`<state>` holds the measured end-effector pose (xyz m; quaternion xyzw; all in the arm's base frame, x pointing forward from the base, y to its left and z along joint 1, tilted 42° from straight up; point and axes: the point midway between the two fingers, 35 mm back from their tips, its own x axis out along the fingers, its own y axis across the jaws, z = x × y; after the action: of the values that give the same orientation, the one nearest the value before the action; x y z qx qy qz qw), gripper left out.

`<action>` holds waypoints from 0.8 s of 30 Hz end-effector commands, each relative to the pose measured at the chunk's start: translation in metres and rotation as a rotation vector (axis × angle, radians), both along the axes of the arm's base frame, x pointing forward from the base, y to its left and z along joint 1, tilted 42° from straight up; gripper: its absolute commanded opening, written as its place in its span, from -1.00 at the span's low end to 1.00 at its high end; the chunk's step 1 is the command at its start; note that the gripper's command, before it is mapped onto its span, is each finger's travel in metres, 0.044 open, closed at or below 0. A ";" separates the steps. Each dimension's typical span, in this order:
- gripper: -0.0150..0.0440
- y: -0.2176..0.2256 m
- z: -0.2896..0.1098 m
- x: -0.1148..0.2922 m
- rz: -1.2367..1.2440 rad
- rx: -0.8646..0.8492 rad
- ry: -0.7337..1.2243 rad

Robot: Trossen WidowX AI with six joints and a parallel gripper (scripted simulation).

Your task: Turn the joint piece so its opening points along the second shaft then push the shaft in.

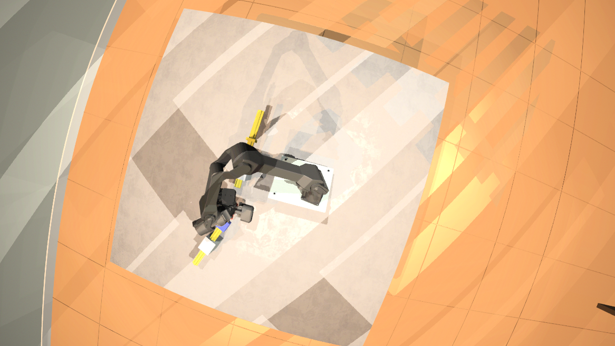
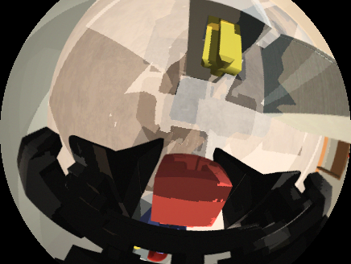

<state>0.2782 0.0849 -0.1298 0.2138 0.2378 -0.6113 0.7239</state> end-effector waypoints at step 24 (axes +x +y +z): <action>1.00 0.012 0.014 -0.002 0.003 0.131 0.023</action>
<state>0.2765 0.0890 -0.1254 0.2273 0.2566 -0.6070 0.7169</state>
